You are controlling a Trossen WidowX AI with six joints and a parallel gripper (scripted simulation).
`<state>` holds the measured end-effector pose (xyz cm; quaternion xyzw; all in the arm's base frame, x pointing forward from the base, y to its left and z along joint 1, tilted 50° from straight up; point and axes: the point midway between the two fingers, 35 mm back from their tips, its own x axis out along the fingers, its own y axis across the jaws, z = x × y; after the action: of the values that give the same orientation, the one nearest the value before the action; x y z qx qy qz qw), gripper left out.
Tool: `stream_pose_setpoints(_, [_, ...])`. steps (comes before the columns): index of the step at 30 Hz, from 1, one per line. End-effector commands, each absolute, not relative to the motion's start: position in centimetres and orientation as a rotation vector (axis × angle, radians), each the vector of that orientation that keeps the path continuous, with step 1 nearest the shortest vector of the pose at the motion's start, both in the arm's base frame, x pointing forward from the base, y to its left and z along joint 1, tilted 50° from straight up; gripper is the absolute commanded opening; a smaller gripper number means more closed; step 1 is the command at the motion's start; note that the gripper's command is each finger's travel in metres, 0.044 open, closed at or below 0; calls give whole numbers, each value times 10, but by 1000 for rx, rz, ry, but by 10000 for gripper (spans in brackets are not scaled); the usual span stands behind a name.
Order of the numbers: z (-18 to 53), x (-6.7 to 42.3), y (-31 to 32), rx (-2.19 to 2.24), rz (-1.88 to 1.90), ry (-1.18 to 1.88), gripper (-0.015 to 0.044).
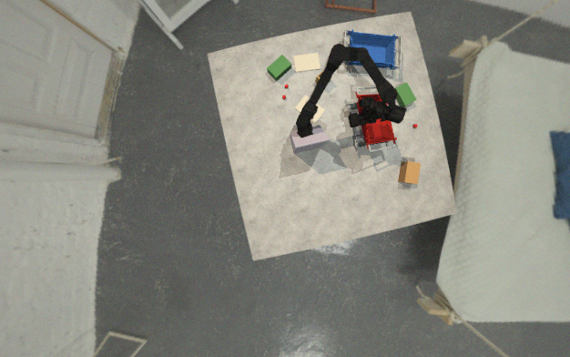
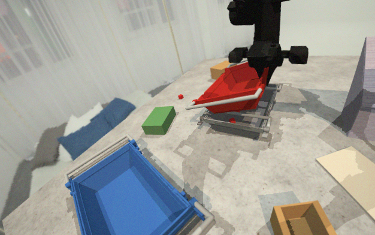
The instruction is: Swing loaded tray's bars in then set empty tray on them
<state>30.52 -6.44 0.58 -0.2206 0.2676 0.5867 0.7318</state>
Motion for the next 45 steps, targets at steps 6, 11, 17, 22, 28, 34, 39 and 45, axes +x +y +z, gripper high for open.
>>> stream_pose_setpoints(6, [6, 305, -64, -485, 1292, 589, 0])
stream_pose_setpoints(11, [2, 303, -58, -483, 1301, 593, 0])
stream_pose_setpoints(17, [-1, 300, -53, -480, 1309, 596, 0])
stream_pose_setpoints(22, [-1, 300, -53, -480, 1309, 596, 0])
stream_pose_setpoints(28, [-1, 300, -53, -480, 1309, 596, 0])
stream_pose_setpoints(34, [-1, 300, -53, -480, 1309, 596, 0])
stream_pose_setpoints(39, [-1, 300, -53, -480, 1309, 596, 0])
stream_pose_setpoints(45, [-1, 300, -53, -480, 1309, 596, 0])
